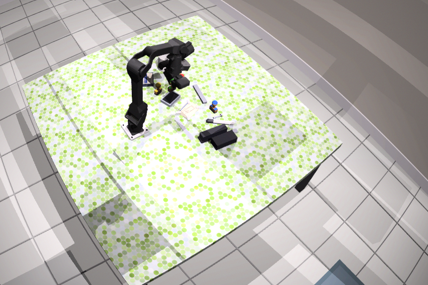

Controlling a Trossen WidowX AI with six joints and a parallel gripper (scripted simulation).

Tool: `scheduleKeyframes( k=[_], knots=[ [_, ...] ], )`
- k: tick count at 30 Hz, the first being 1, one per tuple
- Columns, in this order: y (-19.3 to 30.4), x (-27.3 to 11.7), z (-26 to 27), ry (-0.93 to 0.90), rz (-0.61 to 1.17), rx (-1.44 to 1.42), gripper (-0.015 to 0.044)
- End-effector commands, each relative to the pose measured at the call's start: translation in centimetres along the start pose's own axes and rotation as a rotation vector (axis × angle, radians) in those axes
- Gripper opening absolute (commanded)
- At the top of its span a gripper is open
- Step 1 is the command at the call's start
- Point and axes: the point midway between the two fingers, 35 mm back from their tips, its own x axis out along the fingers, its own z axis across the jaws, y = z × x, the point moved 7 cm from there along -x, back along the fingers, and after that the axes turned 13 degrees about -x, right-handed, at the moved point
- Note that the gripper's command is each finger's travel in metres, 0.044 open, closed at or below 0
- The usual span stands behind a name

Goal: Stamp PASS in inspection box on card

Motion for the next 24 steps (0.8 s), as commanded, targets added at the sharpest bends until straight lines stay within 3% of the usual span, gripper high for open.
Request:
scheduleKeyframes(
  k=[1,24],
  knots=[
    [-0.4,-0.2,-1.2,0.0,-0.001,0.0,0.0],
    [-1.7,-0.4,-10.8,0.008,-0.002,-0.022,0.0]
  ],
)
